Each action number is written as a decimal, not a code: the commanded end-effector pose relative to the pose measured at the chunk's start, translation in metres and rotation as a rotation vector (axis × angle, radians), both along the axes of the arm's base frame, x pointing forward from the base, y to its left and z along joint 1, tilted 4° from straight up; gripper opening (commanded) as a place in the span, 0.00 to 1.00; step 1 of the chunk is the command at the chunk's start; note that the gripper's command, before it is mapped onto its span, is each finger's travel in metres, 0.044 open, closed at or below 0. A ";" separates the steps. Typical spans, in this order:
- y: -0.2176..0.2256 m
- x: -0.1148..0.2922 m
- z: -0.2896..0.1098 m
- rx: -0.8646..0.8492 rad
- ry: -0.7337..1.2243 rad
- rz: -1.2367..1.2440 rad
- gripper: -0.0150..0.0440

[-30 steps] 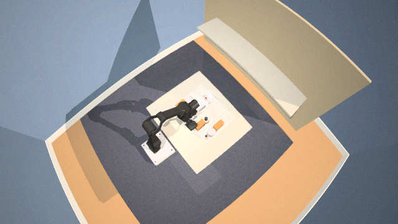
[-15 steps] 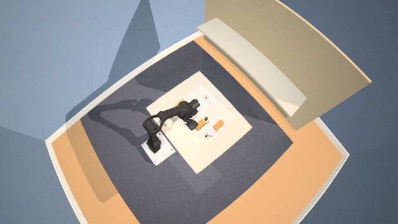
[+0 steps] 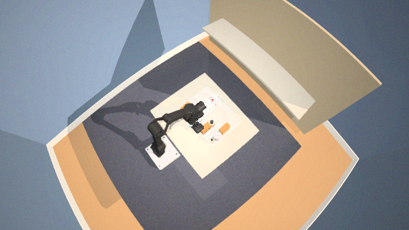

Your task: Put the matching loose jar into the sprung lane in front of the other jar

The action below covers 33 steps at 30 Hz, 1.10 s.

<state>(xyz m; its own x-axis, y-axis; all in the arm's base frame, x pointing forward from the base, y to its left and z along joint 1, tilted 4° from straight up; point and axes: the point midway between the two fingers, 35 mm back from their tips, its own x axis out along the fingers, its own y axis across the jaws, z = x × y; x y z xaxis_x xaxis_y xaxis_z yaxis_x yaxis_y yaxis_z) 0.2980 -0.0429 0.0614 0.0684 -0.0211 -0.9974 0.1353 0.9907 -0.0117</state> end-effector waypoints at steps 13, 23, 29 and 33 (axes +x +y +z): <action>-0.002 0.011 0.004 -0.008 -0.023 -0.005 0.25; -0.003 0.015 0.005 -0.008 -0.024 -0.005 0.25; -0.003 0.017 0.005 -0.008 -0.024 -0.005 0.25; -0.003 0.018 0.005 -0.008 -0.024 -0.005 0.25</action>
<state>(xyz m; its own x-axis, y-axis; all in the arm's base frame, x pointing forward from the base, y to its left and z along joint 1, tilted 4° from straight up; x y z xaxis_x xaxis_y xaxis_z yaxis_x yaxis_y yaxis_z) 0.3086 -0.0444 0.0629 0.0662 -0.0209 -0.9976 0.1353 0.9907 -0.0118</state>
